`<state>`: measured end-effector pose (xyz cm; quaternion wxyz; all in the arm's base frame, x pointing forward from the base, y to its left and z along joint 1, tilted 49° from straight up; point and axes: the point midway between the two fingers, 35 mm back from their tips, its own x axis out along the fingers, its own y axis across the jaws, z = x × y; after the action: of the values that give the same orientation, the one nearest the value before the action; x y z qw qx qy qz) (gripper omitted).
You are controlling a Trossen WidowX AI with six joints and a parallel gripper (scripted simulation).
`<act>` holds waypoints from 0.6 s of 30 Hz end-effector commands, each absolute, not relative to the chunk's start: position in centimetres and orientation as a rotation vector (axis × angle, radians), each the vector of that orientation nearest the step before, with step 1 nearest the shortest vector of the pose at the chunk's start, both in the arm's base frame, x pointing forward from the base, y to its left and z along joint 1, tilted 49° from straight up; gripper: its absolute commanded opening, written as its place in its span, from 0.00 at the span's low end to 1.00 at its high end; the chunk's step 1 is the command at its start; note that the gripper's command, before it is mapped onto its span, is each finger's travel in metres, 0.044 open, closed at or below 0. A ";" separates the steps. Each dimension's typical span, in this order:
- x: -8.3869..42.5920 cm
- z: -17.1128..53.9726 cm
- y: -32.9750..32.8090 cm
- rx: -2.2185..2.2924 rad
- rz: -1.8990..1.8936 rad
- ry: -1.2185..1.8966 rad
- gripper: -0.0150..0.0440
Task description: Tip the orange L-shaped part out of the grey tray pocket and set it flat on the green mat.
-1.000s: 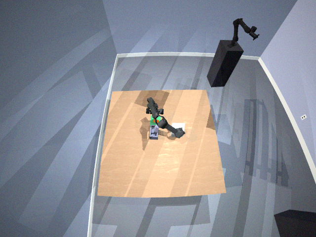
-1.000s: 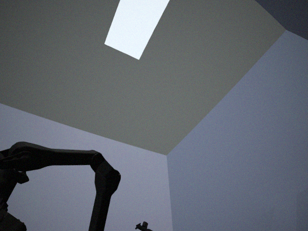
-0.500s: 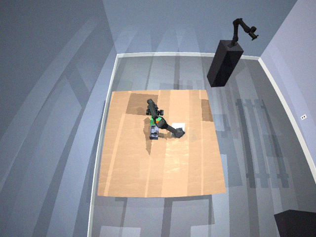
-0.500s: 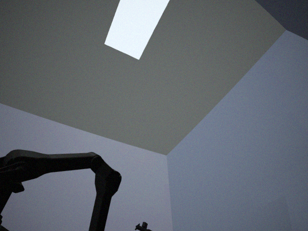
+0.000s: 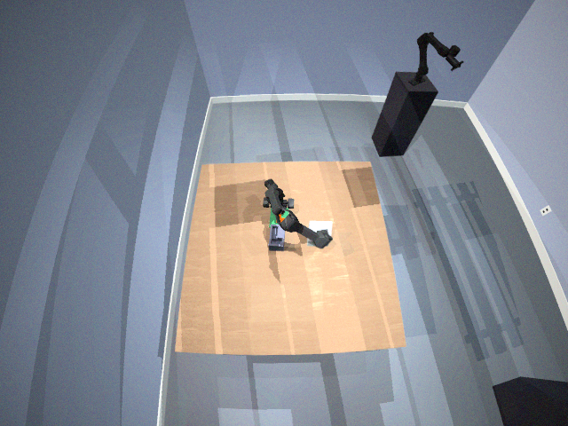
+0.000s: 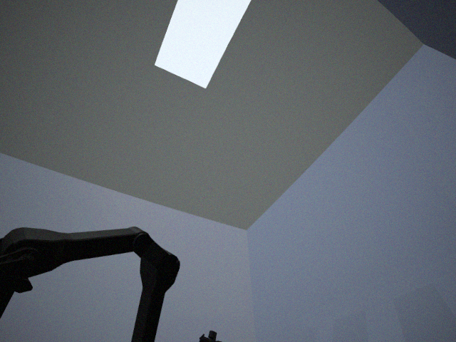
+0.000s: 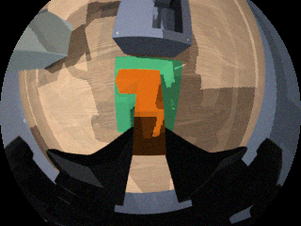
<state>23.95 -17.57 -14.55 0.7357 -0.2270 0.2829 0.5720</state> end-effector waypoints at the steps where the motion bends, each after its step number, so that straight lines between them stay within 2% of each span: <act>1: 24.0 -14.6 -17.5 -0.492 1.255 0.621 0.25; 10: 23.9 -14.6 -17.5 -0.498 1.257 0.622 0.25; 18: 23.9 -14.6 -17.5 -0.498 1.257 0.622 0.61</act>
<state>23.93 -17.54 -14.59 0.7356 -0.2265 0.2830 0.5722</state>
